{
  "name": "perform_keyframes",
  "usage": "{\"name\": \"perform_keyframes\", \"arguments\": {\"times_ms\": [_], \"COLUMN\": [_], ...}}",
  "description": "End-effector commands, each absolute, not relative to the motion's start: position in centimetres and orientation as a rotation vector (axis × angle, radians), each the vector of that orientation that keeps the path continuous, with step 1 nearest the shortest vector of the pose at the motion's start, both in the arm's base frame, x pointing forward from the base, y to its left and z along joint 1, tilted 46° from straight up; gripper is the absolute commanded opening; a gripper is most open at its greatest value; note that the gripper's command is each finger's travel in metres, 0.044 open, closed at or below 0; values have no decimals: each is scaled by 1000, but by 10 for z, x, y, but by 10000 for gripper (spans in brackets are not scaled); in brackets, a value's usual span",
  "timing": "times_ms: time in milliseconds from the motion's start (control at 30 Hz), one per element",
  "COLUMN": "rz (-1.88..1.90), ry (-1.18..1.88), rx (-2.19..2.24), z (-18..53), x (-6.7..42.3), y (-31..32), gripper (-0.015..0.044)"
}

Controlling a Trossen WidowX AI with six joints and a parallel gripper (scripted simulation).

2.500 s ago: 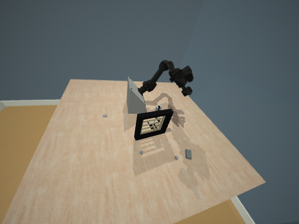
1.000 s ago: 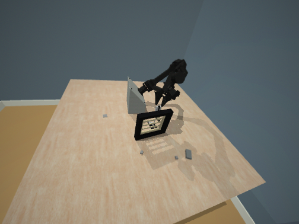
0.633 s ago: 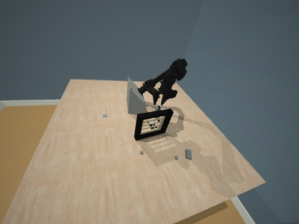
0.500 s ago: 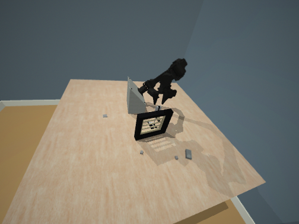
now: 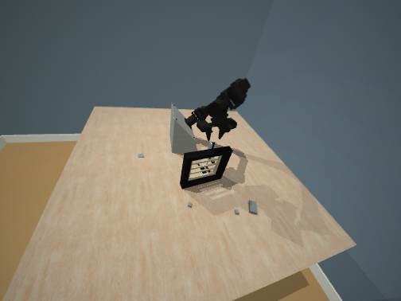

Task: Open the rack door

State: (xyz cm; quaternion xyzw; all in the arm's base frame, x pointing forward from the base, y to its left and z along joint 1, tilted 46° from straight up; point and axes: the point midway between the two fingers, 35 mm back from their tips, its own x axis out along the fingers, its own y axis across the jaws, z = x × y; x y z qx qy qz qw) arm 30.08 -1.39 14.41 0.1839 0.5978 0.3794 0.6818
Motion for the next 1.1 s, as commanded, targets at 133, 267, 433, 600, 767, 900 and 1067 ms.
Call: {"name": "perform_keyframes", "arguments": {"times_ms": [133,267,433,600,767,900,1067], "rz": [853,852,851,850,849,848,847], "ry": [1360,1366,1375,1383,1391,1397,1405], "rx": [415,412,409,406,403,400,397], "z": [135,130,125,119,114,110,104], "x": [301,301,301,301,300,300,299], "y": [-3,2,8,14,20,25,31], "gripper": [292,292,292,292,292,292,292]}}
